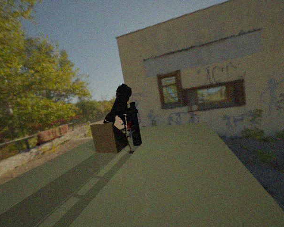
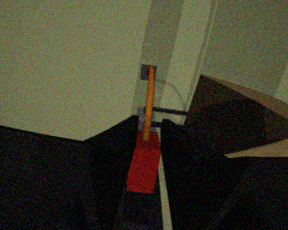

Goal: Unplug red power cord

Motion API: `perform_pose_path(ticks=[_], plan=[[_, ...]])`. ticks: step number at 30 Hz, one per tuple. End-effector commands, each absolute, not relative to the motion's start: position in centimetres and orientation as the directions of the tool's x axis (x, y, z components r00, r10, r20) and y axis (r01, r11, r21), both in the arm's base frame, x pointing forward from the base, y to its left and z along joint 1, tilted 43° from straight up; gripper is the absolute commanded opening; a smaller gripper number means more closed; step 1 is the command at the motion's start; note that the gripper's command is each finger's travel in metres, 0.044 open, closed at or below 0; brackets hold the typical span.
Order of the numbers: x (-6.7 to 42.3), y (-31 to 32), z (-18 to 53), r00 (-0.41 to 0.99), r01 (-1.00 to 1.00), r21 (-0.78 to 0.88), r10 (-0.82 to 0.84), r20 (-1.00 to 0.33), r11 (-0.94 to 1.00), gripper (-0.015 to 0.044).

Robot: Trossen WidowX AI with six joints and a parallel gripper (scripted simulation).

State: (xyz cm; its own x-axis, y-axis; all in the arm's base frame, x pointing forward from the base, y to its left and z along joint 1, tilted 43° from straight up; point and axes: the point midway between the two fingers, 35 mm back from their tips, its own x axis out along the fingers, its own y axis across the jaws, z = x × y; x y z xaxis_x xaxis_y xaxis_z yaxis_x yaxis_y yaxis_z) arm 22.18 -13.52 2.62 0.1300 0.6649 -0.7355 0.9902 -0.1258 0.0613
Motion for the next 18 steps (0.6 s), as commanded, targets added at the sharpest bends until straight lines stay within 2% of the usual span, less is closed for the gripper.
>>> perform_pose_path(ticks=[1, 7, 18], plan=[[22.17, -14.74, 2.35, 0.142, 0.988, 0.069, 0.657, -0.74, -0.136, 0.0], [22.1, -13.86, 2.5, 0.134, 0.989, 0.06, 0.664, -0.735, -0.133, 0.0157], [21.99, -14.3, 2.98, 0.14, 0.988, 0.066, 0.661, -0.737, -0.136, 0.016]])
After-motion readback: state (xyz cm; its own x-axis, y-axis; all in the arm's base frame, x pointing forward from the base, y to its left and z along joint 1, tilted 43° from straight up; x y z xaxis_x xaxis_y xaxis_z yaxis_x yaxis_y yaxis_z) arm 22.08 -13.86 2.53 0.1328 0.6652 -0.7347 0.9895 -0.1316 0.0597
